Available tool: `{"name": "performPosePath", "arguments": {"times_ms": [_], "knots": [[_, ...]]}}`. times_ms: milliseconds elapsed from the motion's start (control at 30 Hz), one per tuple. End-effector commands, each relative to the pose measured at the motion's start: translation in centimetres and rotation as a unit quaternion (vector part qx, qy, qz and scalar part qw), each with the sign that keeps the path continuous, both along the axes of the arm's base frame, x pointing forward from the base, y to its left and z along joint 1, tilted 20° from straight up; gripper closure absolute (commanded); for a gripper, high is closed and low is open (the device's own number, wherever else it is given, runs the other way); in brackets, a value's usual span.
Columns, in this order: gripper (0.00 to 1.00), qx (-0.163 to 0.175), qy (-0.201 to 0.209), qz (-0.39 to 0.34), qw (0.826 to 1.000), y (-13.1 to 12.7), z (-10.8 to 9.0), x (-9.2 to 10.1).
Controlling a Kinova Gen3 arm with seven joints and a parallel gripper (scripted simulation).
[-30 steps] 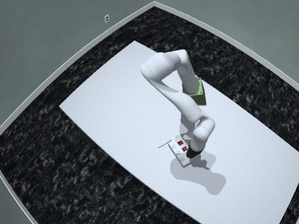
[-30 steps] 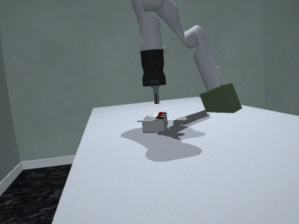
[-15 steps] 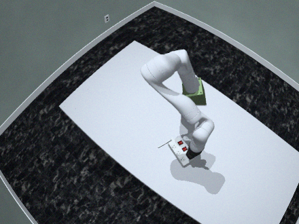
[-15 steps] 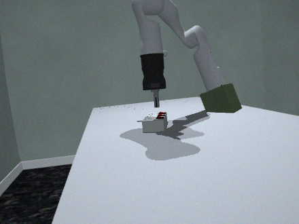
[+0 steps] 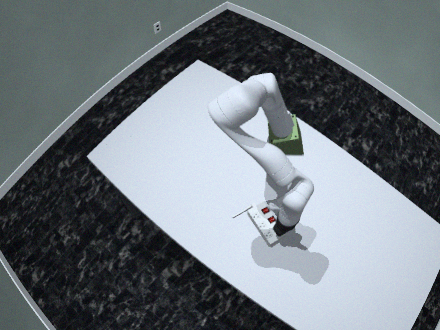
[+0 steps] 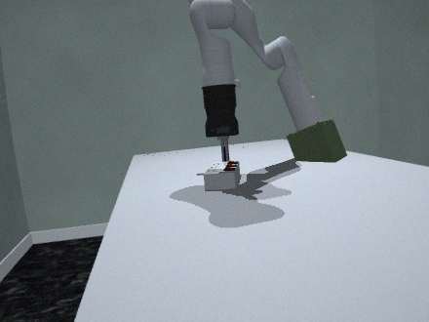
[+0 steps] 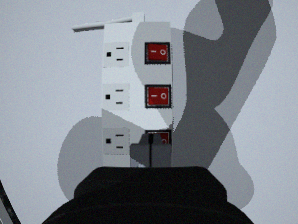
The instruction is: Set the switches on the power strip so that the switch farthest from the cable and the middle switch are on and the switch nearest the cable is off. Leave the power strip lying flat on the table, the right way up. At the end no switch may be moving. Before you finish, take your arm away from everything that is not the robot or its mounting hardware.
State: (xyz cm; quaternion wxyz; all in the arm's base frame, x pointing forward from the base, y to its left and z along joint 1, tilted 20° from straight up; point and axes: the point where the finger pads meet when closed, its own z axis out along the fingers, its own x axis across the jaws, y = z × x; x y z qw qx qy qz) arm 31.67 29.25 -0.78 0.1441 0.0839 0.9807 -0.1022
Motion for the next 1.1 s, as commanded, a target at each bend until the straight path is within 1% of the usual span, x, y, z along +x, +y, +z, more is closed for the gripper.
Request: {"name": "performPosePath", "arguments": {"times_ms": [0, 433, 1067], "knots": [[1.00, -0.001, 0.001, 0.000, 1.000, -0.11, -0.35, -0.03], [1.00, -0.001, 0.001, 0.000, 1.000, -0.26, -0.99, 0.14], [1.00, -0.001, 0.001, 0.000, 1.000, -0.28, -1.05, 0.16]]}}
